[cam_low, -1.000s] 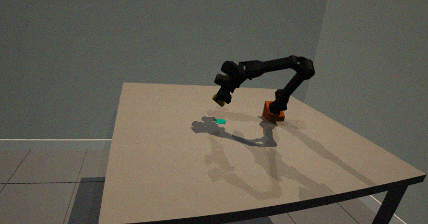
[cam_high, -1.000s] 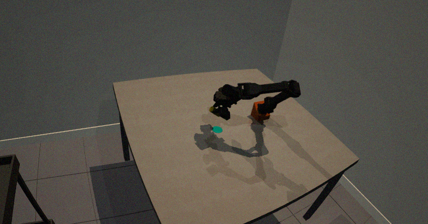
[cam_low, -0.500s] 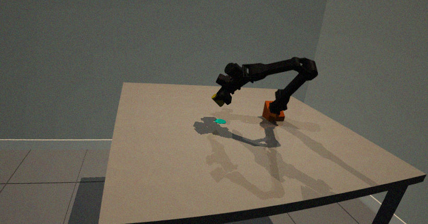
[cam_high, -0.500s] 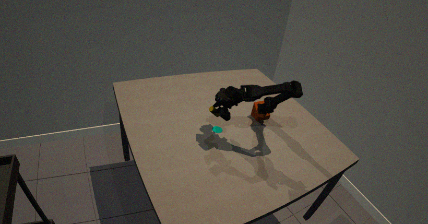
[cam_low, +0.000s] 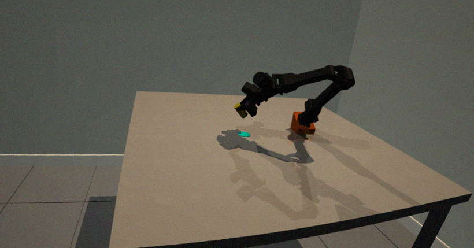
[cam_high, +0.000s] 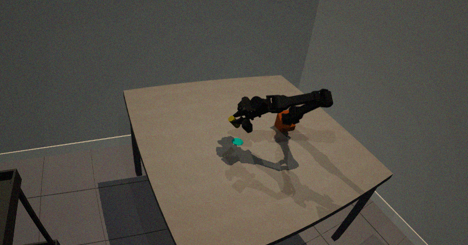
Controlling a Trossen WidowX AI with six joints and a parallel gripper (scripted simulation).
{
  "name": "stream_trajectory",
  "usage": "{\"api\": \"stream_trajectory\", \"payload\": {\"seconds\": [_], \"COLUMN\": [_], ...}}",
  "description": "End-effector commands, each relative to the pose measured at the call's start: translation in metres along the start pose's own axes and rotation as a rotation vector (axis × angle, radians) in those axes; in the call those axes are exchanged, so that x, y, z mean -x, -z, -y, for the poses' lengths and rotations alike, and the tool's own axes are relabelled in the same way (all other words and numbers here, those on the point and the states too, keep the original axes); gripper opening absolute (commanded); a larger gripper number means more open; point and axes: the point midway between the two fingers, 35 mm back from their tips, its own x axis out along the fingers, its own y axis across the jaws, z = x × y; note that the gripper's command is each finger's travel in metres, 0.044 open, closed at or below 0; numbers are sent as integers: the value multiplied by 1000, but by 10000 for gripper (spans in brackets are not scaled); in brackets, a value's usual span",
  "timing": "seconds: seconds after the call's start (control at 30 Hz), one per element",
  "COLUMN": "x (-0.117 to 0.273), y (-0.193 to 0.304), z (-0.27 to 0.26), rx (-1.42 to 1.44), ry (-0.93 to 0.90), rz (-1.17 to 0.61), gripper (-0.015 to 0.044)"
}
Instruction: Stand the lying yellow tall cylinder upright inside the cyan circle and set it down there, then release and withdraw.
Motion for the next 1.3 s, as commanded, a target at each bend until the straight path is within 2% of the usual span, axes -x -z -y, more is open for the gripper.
{"api": "stream_trajectory", "payload": {"seconds": [0.0,1.27], "x": [1,17], "y": [2,3], "z": [0,-3], "rx": [-10,-96], "ry": [3,-31], "rz": [24,287], "gripper": [105,105]}}
